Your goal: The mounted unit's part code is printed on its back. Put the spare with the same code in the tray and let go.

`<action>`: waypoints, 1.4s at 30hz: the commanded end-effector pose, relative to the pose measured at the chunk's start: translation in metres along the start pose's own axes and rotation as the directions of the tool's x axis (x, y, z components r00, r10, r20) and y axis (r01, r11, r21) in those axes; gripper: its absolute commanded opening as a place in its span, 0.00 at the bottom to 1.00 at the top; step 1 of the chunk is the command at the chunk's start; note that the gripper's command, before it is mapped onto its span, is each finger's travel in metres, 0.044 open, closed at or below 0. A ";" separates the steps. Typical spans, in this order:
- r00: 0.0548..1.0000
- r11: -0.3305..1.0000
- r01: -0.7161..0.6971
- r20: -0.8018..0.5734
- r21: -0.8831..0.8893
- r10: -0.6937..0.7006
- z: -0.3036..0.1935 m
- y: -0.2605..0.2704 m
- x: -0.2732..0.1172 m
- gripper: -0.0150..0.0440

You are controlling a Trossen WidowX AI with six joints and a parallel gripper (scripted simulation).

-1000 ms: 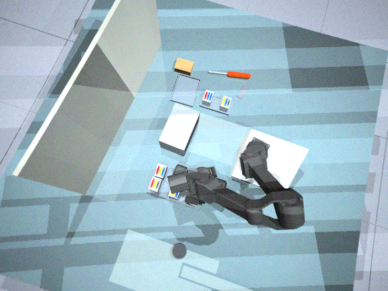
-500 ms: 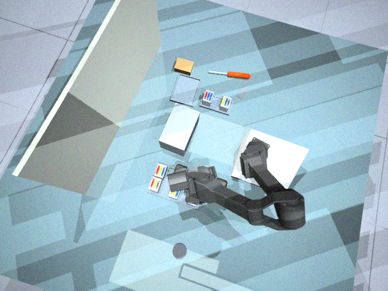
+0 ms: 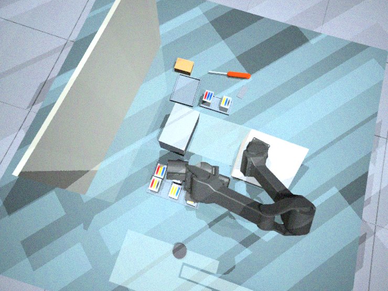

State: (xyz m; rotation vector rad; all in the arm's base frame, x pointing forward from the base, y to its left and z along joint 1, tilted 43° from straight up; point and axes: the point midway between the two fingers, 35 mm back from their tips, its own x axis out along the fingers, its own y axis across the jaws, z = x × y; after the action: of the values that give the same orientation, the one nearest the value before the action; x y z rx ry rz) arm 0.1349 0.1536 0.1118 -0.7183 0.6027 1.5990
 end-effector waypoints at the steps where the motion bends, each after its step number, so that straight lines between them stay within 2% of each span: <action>1: 1.000 1.000 0.006 0.008 -0.006 -0.006 0.003 0.001 -0.011 0.25; 6: 1.000 1.000 0.004 0.003 -0.001 -0.004 0.001 0.000 -0.011 0.25; 21: 1.000 1.000 0.004 0.002 -0.004 -0.004 0.009 0.000 -0.077 0.25; 25: 1.000 1.000 0.005 0.005 -0.004 -0.005 0.010 0.000 -0.084 0.25; 42: 1.000 1.000 0.013 -0.020 -0.002 -0.013 -0.021 -0.062 -0.102 0.25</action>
State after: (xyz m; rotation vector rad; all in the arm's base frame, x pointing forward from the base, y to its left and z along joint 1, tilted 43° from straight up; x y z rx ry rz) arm 0.1965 0.0852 0.1749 -0.7262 0.6121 1.5887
